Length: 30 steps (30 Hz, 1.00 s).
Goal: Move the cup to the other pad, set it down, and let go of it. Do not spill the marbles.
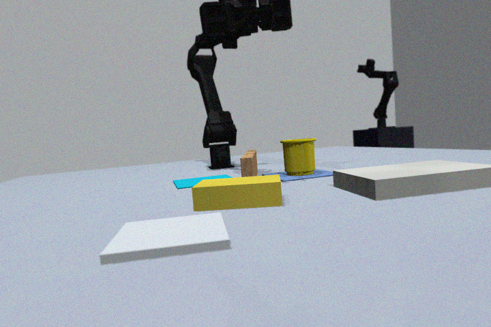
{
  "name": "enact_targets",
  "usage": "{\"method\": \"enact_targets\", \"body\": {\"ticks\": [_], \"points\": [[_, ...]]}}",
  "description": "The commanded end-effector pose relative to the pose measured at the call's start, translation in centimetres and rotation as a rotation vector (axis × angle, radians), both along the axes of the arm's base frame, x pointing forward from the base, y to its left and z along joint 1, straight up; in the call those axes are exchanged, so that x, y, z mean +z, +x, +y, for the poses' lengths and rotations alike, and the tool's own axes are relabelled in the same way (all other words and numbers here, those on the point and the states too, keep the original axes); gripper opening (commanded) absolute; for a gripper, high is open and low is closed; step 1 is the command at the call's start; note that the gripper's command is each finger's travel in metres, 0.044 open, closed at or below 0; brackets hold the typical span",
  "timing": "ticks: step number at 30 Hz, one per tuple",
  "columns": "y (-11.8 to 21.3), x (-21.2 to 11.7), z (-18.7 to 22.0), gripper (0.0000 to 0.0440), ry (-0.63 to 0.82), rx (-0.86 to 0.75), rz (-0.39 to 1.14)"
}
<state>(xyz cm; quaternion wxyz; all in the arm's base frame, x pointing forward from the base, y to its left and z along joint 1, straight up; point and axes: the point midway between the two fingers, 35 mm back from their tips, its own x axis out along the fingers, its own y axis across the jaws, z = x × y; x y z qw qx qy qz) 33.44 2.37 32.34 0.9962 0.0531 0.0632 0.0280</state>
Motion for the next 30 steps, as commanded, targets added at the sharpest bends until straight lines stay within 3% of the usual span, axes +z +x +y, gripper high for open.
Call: {"method": "enact_targets", "body": {"ticks": [1,30], "points": [[0.5,-0.2,0.6,0.0140,0.034,0.012,0.045],[2.6,-1.1,4.2,0.0133,0.322,-0.002,0.405]]}}
